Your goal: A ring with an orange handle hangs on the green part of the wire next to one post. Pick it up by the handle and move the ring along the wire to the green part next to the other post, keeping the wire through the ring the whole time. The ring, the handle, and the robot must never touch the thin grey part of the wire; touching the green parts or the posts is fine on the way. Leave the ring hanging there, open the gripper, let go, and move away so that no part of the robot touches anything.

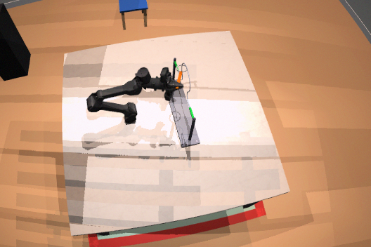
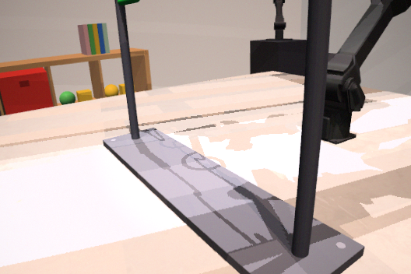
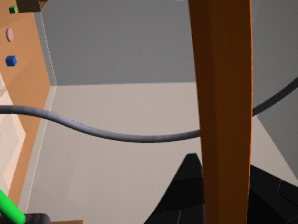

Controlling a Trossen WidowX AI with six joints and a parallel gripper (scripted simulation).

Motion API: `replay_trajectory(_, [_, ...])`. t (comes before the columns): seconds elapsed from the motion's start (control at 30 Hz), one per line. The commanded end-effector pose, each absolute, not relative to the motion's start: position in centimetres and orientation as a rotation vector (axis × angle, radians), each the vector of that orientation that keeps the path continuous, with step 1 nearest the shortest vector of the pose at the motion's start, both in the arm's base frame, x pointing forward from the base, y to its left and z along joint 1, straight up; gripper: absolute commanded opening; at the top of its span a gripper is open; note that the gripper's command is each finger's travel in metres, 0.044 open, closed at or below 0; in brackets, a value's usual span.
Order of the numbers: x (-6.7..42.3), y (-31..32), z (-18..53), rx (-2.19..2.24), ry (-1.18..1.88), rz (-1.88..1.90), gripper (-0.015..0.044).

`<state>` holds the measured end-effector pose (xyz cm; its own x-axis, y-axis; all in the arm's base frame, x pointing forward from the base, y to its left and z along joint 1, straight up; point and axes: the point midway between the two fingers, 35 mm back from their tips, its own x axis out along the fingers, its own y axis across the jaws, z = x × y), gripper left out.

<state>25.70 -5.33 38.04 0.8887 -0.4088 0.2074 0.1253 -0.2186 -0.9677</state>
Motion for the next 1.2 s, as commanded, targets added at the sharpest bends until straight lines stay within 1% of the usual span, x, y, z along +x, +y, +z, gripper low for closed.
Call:
replay_trajectory(0.0, [25.56,-5.34,38.46,-1.774,0.2,-0.516,-0.015])
replay_trajectory(0.7, [25.55,-5.12,39.21,-2.014,0.135,-0.576,-0.015])
replay_trajectory(1.17, [25.6,-5.79,38.3,-2.036,0.129,-0.582,-0.015])
